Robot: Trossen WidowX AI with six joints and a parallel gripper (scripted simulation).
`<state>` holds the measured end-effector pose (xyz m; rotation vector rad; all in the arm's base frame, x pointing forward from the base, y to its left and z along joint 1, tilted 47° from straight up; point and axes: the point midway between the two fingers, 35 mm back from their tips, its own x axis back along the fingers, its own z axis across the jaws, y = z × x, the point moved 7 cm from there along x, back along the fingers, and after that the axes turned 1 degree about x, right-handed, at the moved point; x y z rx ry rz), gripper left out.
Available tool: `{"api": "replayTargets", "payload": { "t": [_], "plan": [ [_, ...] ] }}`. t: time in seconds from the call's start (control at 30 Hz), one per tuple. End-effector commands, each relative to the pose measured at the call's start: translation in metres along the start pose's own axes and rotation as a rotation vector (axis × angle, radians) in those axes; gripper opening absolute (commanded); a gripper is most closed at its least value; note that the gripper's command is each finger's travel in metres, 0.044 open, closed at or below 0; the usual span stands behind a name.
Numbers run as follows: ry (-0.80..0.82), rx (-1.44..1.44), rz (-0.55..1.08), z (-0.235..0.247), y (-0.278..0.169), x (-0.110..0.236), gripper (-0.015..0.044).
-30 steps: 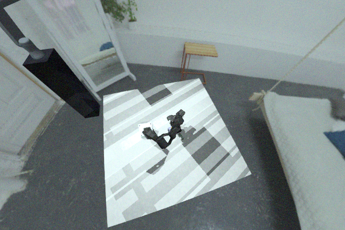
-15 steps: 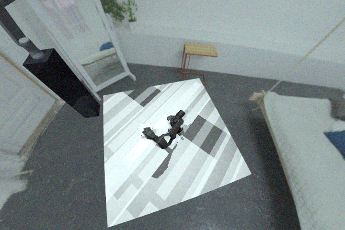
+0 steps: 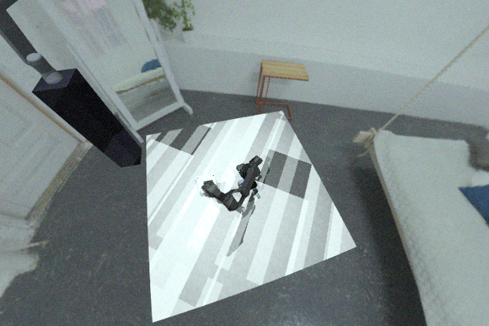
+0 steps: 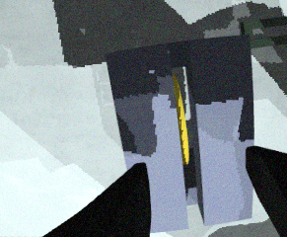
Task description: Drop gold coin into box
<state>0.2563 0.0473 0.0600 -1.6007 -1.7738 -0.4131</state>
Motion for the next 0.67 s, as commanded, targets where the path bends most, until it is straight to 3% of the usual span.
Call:
{"api": "replayTargets", "payload": {
  "t": [0.0,0.13,0.23,0.63],
  "plan": [
    [0.003,-0.003,-0.004,0.000,0.001,0.010,0.0266],
    [0.003,-0.002,-0.003,0.000,0.000,0.019,0.0371],
    [-0.002,0.001,0.001,0.000,-0.002,0.048,0.0440],
    [-0.005,0.002,0.003,0.000,-0.003,0.056,0.0440]
  ]
}}
